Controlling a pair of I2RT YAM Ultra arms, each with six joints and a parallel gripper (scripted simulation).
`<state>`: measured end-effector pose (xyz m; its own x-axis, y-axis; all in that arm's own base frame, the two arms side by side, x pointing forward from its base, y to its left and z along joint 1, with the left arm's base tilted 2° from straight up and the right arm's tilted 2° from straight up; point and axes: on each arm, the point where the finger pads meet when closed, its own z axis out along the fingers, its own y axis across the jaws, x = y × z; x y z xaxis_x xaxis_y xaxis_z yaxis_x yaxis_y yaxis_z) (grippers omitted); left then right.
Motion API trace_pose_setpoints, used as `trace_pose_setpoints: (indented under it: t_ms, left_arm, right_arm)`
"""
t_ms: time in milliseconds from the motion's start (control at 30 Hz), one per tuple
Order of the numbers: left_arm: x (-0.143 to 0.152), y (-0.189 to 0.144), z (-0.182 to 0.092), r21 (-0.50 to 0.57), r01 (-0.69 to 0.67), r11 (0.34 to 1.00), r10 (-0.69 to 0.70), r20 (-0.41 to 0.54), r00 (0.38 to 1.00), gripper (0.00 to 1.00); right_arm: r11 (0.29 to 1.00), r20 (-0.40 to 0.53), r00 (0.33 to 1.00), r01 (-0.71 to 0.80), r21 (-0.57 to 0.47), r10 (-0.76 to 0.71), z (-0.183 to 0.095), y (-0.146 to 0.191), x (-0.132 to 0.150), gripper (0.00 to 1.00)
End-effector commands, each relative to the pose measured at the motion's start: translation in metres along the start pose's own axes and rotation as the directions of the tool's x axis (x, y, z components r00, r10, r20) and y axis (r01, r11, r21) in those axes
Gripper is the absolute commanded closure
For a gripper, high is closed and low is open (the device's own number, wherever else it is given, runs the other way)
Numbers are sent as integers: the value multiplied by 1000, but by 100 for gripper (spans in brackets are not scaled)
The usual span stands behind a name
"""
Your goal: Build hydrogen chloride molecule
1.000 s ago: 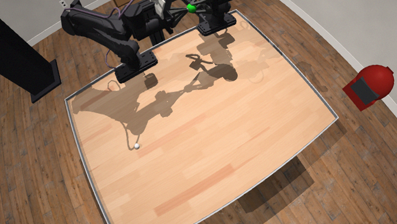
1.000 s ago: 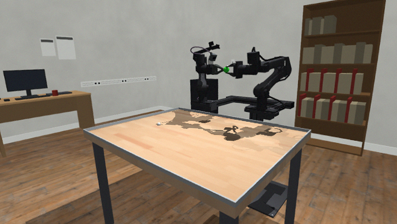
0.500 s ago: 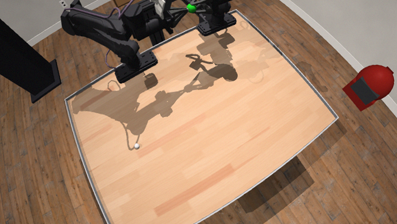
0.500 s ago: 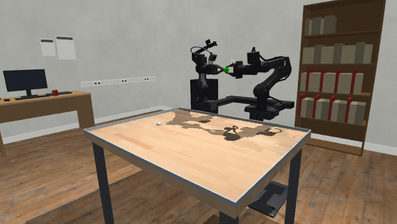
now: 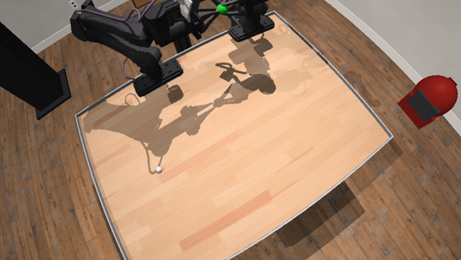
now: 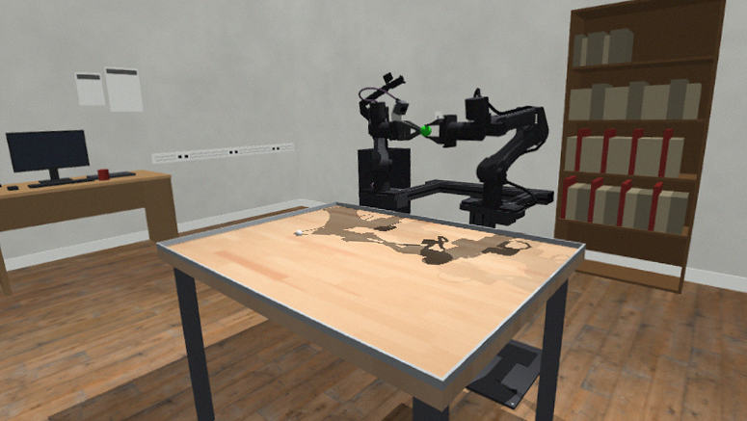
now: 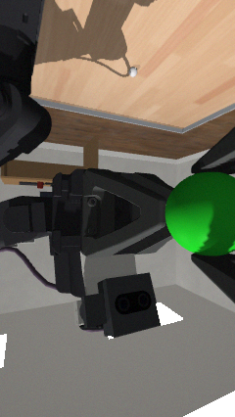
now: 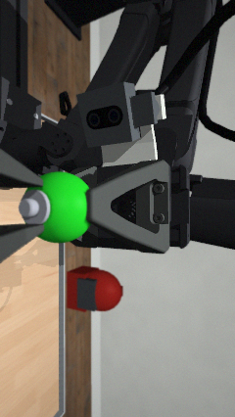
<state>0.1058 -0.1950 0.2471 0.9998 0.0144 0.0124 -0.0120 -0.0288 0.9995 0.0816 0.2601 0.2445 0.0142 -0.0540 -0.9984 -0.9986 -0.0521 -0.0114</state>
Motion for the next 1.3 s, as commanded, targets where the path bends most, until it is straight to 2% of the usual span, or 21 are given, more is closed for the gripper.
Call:
trace_pose_setpoints:
  t_ms: [0,433,800,833,933,1133,1267]
  left_arm:
    - [-6,15,0,-8,-38,999,39,19,999,100]
    - [-6,15,0,-8,-38,999,39,19,999,100]
    - [-6,15,0,-8,-38,999,39,19,999,100]
    - [-6,15,0,-8,-38,999,39,19,999,100]
    - [-6,15,0,-8,-38,999,39,19,999,100]
    - [-6,15,0,-8,-38,999,39,19,999,100]
    - [-6,15,0,-8,-38,999,39,19,999,100]
  right_arm:
    - [999,33,998,48,-9,-48,1,3,-20,82]
    - [999,18,999,31,-13,-31,-6,4,-18,82]
    - [998,36,998,56,7,-56,-10,0,-29,82]
    - [999,15,1000,26,-33,-26,-17,9,-28,82]
    - [998,8,1000,10,-56,-10,-27,12,-35,82]
    - [999,17,1000,24,-27,-24,-43,5,-53,82]
    - [998,19,1000,24,-52,-23,-50,12,-57,82]
